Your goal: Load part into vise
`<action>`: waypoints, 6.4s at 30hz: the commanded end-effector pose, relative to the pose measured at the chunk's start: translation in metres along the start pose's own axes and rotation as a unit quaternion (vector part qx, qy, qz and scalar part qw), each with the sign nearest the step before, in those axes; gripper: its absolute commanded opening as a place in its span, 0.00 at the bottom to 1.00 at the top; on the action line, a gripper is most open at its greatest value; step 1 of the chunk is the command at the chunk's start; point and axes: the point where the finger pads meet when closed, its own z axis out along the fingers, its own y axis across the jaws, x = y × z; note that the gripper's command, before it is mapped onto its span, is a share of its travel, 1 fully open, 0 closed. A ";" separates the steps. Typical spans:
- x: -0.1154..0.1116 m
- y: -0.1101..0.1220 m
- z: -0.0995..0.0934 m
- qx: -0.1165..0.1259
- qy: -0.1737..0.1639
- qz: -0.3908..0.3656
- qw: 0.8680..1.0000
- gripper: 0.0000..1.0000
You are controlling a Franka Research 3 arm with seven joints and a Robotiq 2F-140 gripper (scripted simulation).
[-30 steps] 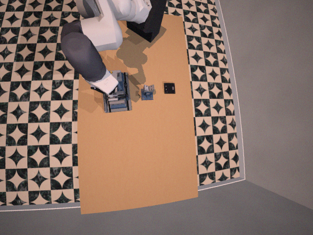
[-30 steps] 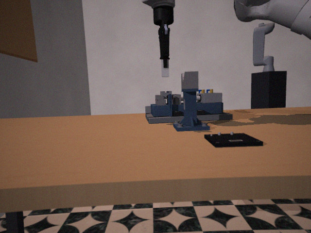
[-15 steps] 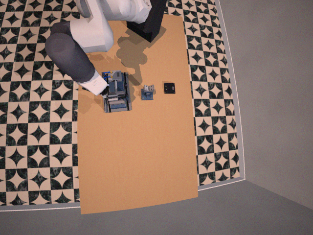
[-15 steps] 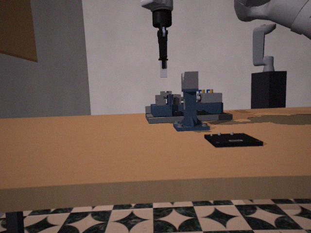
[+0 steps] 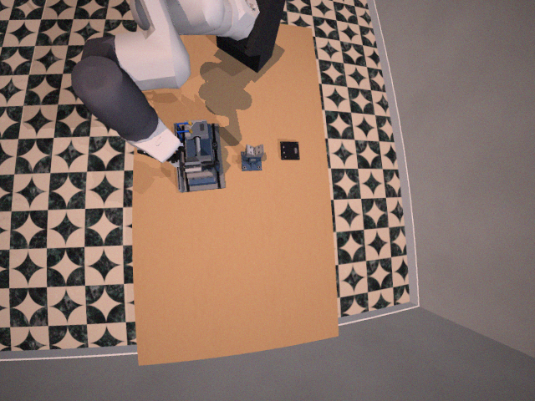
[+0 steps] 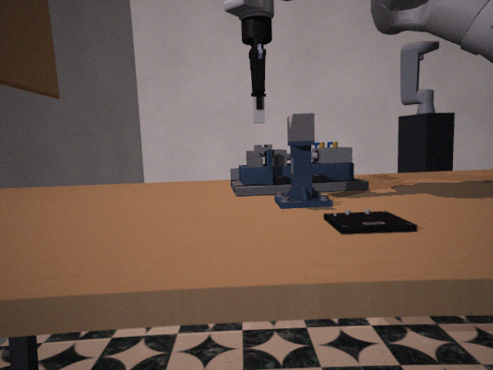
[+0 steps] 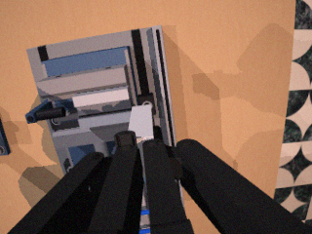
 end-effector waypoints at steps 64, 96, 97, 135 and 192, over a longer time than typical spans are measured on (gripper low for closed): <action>-0.001 0.001 0.043 0.000 -0.001 -0.007 1.000 0.00; -0.001 0.001 0.052 0.000 -0.001 -0.007 1.000 0.00; -0.001 0.001 0.052 0.000 -0.001 -0.007 1.000 0.00; -0.001 0.000 0.052 0.000 -0.001 -0.007 1.000 0.00; -0.001 0.000 0.054 0.000 -0.001 -0.007 1.000 0.00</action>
